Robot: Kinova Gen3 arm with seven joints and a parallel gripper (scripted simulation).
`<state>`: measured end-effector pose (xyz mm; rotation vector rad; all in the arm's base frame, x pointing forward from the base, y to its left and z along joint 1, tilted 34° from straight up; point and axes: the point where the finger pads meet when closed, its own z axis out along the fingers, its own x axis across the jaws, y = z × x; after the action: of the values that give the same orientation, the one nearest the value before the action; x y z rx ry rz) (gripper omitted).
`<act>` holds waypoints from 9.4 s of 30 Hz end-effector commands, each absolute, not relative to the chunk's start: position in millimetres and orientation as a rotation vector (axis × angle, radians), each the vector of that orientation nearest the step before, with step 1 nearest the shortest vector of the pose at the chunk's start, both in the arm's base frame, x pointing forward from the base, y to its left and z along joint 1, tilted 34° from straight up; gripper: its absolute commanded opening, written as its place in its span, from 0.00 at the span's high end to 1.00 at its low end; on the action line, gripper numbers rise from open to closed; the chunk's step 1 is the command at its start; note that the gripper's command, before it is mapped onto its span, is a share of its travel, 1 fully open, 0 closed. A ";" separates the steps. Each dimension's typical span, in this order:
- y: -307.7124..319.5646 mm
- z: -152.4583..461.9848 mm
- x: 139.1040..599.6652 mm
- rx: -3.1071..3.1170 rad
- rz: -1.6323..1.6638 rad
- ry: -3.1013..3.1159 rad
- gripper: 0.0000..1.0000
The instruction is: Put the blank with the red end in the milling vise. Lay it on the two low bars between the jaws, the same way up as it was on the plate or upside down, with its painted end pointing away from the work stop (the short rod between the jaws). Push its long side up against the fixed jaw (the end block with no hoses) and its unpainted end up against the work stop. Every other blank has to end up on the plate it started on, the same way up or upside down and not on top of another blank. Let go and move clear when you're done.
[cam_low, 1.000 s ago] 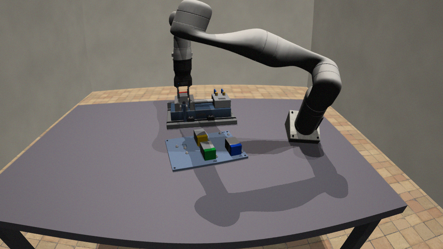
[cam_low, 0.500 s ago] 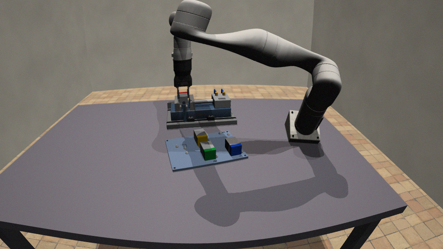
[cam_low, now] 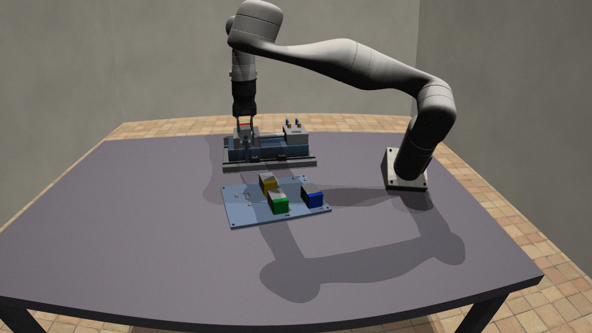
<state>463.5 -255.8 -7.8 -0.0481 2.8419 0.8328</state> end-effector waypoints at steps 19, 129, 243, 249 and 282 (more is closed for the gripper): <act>-256.6 -7.2 463.6 -0.047 0.830 2.841 0.00; -261.1 -0.1 462.1 -0.047 0.831 2.841 0.00; -268.9 11.6 459.9 -0.047 0.831 2.841 0.00; -268.8 11.5 460.0 -0.047 0.831 2.841 0.00; -321.5 91.7 444.2 -0.047 0.831 2.841 0.00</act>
<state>445.1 -315.5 87.6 -0.0516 2.8455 0.8408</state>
